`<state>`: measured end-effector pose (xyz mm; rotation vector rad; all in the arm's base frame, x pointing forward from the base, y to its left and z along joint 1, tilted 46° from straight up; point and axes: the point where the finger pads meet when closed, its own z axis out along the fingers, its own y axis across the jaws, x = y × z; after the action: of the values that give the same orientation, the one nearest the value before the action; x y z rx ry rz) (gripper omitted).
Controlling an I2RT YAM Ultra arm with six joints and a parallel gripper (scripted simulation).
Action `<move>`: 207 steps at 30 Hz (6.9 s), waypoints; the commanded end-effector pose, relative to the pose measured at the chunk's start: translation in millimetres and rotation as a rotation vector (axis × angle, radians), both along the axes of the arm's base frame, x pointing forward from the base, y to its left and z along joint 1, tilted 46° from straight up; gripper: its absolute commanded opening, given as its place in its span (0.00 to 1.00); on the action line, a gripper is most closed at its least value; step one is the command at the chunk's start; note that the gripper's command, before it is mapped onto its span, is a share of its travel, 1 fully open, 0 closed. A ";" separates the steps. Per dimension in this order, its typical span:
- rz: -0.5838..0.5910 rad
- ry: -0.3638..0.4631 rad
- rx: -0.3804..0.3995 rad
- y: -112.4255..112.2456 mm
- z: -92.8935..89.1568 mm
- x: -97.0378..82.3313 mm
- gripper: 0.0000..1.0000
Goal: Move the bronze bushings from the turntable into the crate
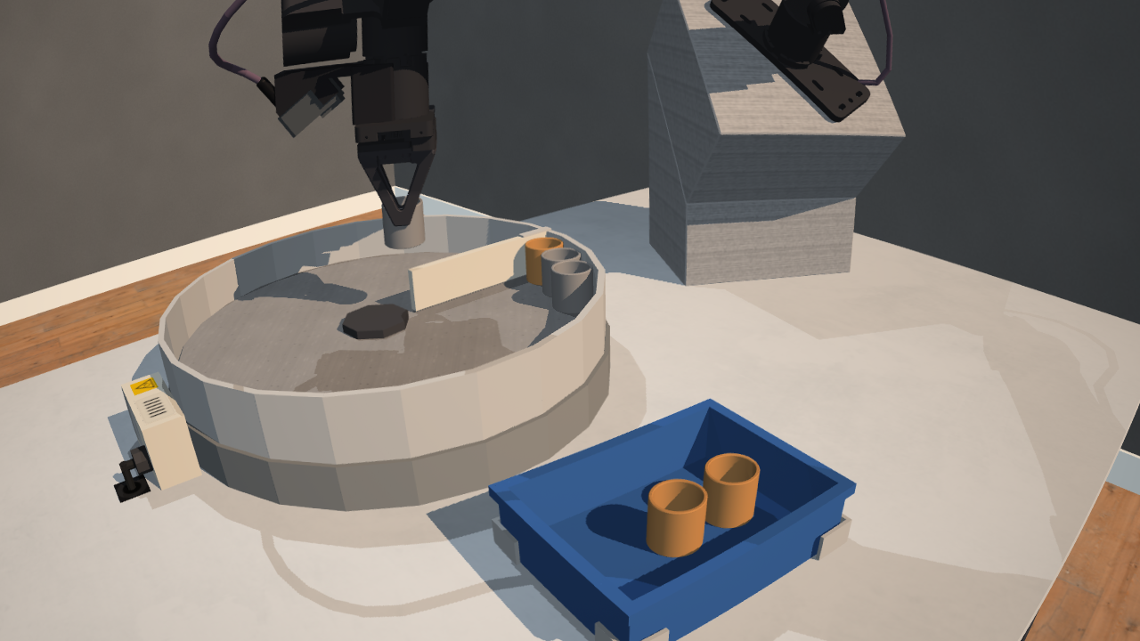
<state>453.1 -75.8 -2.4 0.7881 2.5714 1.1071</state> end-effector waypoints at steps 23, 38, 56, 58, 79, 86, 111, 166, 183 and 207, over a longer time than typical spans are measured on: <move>-0.022 0.027 0.003 -25.0 19.5 40.7 0.00; -0.022 0.027 0.003 -25.0 19.5 40.7 0.00; -0.022 0.027 0.003 -25.0 19.5 40.7 0.00; -0.021 0.021 0.001 -24.8 22.6 41.3 0.00; -0.027 0.023 0.002 -21.9 22.0 34.2 0.00; -0.027 0.023 0.002 -21.9 22.0 34.2 0.00; -0.026 0.020 0.000 -20.4 22.1 33.2 0.00; -0.026 0.004 -0.008 -24.1 34.9 42.6 0.00; -0.026 0.004 -0.008 -24.1 34.9 42.6 0.00; -0.028 -0.008 -0.007 -14.2 17.6 58.5 0.00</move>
<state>499.8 -69.1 -1.6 0.8176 2.6088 1.1309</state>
